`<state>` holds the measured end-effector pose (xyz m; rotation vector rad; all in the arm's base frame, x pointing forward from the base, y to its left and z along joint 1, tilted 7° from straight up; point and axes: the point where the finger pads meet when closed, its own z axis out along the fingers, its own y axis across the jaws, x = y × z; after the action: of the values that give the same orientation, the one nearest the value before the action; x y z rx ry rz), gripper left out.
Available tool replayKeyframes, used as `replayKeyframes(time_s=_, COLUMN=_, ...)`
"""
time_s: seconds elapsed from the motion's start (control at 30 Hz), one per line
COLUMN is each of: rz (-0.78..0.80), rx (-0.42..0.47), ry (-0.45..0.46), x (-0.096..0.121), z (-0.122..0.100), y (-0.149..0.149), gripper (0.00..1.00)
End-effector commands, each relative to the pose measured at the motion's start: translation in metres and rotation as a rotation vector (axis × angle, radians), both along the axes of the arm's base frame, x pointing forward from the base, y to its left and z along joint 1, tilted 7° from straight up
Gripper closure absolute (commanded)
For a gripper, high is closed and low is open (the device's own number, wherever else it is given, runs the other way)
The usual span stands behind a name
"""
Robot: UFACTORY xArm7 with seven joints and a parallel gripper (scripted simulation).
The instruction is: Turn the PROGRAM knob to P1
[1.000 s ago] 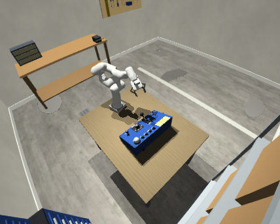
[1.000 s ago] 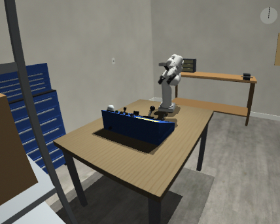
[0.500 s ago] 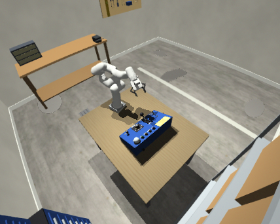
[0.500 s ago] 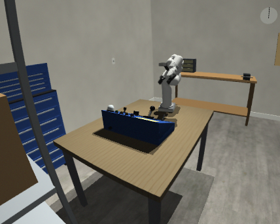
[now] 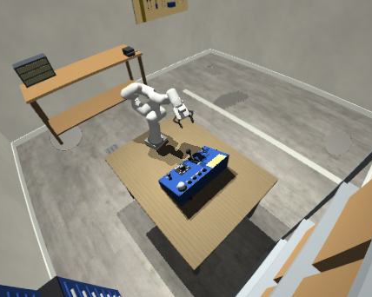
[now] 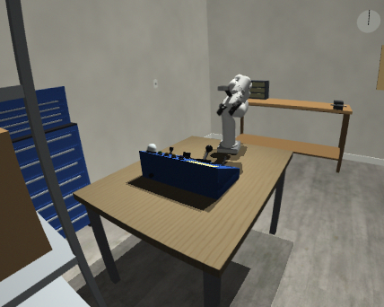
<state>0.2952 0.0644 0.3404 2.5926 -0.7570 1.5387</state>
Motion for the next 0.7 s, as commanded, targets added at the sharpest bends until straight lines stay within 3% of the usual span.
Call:
replayKeyframes(time_s=0.0, rz=0.001, rx=0.001, ry=-0.002, x=0.0, z=0.0013, y=0.0007, gripper=0.0)
replayKeyframes(time_s=0.43, rz=-0.002, rx=0.01, ry=-0.004, x=0.0002, z=0.0015, y=0.0004, gripper=0.0)
replayKeyframes(time_s=0.67, rz=-0.042, rx=0.115, ry=-0.025, x=0.0019, z=0.0027, y=-0.0025, gripper=0.0)
